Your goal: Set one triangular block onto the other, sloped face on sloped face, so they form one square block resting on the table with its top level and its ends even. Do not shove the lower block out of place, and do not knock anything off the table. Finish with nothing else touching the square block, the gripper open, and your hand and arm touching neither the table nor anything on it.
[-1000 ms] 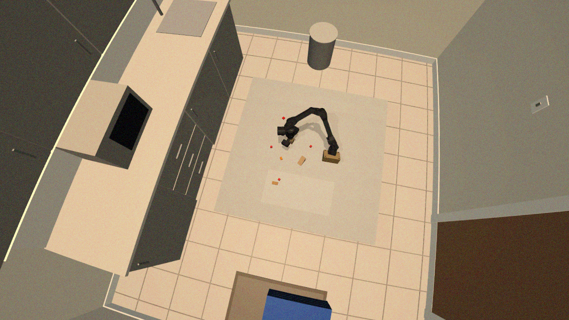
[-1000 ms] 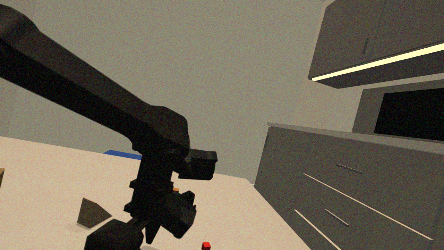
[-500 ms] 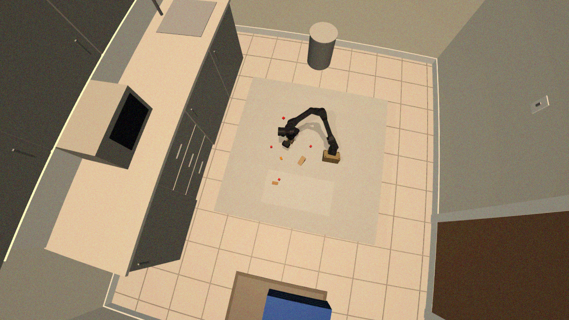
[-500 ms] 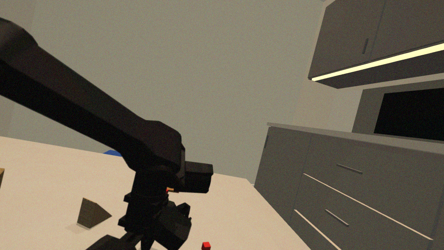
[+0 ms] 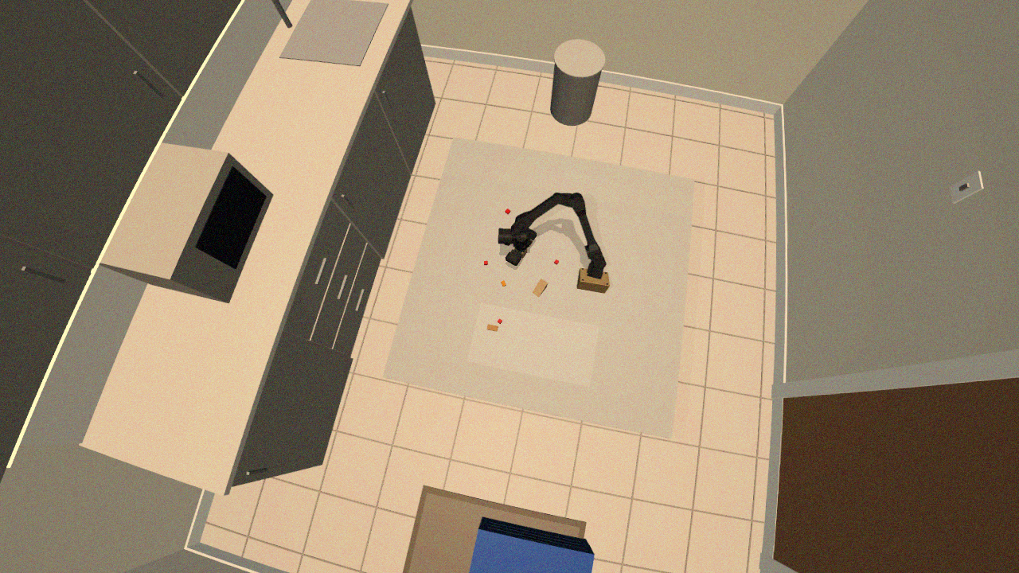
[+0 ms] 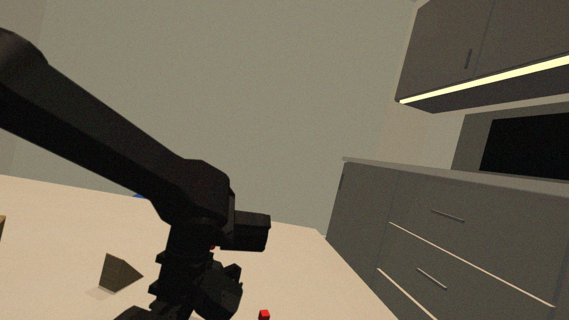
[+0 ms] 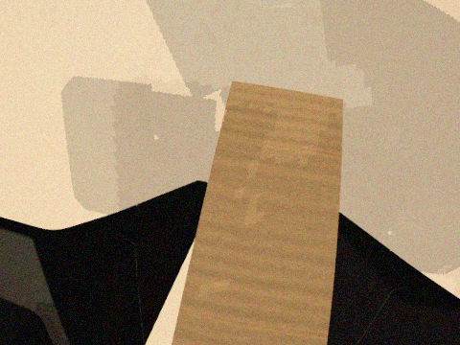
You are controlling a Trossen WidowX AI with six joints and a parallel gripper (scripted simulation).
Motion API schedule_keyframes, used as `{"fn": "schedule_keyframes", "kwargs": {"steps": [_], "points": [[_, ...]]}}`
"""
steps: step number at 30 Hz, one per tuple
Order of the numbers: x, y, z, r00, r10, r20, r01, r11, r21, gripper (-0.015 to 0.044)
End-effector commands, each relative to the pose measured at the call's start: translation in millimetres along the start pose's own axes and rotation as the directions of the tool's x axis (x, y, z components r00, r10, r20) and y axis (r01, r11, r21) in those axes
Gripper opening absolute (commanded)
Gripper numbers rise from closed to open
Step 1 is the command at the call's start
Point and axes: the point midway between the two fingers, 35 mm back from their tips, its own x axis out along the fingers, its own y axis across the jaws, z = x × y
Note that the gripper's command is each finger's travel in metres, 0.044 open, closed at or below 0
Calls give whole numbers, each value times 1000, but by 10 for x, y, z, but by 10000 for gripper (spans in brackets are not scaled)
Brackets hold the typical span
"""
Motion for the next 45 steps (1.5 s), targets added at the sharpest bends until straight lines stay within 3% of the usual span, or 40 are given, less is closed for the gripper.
{"fn": "schedule_keyframes", "kwargs": {"steps": [1,6,11,18,36,45], "points": [[2,-8,0,1000,-4,3,4,1000,-4,151],[2,-8,0,1000,-4,3,4,1000,-4,118],[-25,-6,1,1000,-4,3,4,1000,-4,0],[-290,1,-2,1000,0,0,0,1000,-1,0],[-271,-2,-17,1000,-6,-3,6,1000,17,0],[-271,0,-16,1000,-5,-4,6,976,216,0]]}}
